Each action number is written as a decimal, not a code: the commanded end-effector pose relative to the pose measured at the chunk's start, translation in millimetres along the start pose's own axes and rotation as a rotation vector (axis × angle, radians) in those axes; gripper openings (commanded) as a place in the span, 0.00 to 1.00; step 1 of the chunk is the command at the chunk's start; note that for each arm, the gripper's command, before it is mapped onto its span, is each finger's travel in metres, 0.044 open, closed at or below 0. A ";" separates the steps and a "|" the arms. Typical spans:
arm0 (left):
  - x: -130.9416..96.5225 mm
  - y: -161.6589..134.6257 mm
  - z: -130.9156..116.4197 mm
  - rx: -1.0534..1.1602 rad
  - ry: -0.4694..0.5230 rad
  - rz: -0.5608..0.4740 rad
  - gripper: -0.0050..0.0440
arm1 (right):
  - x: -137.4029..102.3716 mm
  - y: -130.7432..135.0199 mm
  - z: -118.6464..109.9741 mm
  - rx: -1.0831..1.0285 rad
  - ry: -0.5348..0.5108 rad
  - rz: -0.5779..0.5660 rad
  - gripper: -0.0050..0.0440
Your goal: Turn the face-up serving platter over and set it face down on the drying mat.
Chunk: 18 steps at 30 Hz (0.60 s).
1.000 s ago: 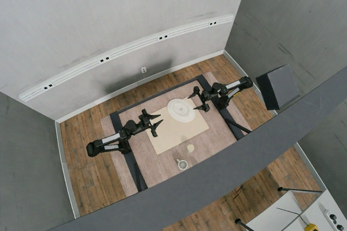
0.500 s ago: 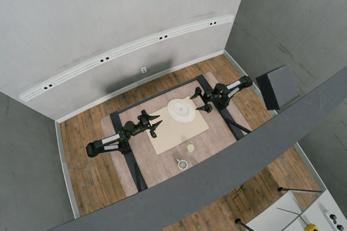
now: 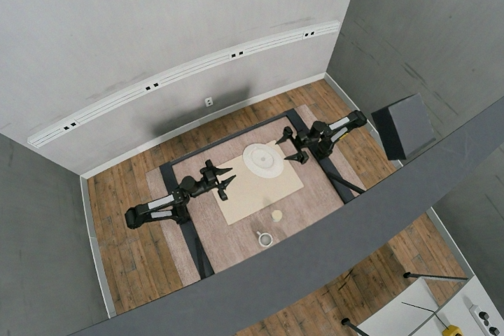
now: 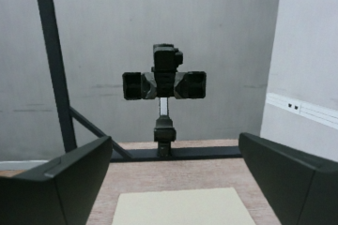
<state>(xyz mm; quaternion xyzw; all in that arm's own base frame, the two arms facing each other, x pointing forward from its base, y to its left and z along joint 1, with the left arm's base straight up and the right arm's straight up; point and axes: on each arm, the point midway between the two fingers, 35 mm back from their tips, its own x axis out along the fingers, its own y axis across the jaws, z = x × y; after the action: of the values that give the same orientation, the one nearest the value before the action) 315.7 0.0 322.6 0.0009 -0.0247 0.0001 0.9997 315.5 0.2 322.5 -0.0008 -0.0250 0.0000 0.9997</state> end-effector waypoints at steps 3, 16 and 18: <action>-0.3 -0.8 7.2 -0.005 -0.017 -0.005 0.43 | -1.0 -1.6 16.7 0.004 -0.038 -0.003 0.92; -0.3 -0.4 11.1 -0.005 -0.025 -0.004 0.43 | -0.8 -1.5 16.5 0.006 -0.037 -0.002 0.92; -0.3 -0.4 11.1 -0.005 -0.025 -0.004 0.43 | -0.8 -1.5 16.6 0.006 -0.037 -0.002 0.92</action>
<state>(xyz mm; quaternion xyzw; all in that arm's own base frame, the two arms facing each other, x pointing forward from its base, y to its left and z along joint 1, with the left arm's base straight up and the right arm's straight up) 315.7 -0.1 322.5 0.0001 -0.0246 -0.0001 0.9997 315.7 0.0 322.9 -0.0005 -0.0251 0.0000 0.9997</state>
